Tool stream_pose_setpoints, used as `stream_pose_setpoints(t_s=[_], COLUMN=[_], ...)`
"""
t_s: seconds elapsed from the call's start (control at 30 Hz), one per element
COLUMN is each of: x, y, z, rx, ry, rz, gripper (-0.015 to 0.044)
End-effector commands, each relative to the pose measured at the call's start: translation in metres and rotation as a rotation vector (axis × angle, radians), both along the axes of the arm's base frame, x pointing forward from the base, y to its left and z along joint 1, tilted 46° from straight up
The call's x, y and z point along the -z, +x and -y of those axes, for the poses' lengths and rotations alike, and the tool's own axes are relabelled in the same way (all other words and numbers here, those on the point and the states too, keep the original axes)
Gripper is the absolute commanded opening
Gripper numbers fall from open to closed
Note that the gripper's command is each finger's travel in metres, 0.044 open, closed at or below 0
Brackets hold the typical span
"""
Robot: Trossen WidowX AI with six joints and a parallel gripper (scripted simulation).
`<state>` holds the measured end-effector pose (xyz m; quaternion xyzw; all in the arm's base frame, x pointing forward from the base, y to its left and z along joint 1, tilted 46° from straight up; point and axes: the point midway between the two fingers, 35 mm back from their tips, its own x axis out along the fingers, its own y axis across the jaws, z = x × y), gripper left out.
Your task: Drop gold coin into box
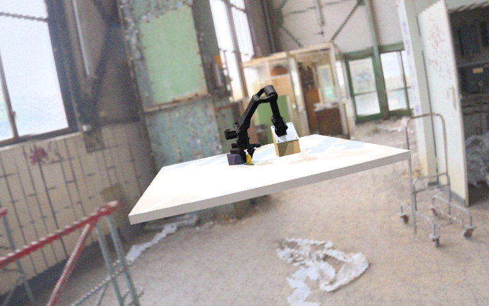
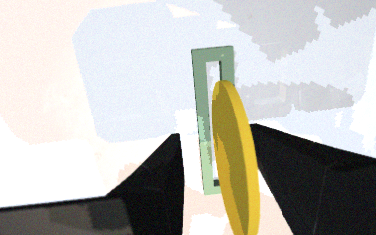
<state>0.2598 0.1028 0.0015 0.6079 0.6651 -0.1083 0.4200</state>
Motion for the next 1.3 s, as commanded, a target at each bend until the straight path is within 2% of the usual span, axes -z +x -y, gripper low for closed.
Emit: stream_pose_setpoints(t_s=[0.0,0.2,0.57,1.27], x=[0.004,0.004,0.003,-0.028], y=[-0.002,-0.002,-0.002,-0.002], z=[-0.004,-0.004,-0.003,0.036], rx=[0.001,0.001,0.001,0.002], ry=[0.006,0.006,0.005,-0.007], rz=[-0.013,-0.013,-0.013,-0.013], gripper=[0.0161,0.0003,0.0000,0.0000])
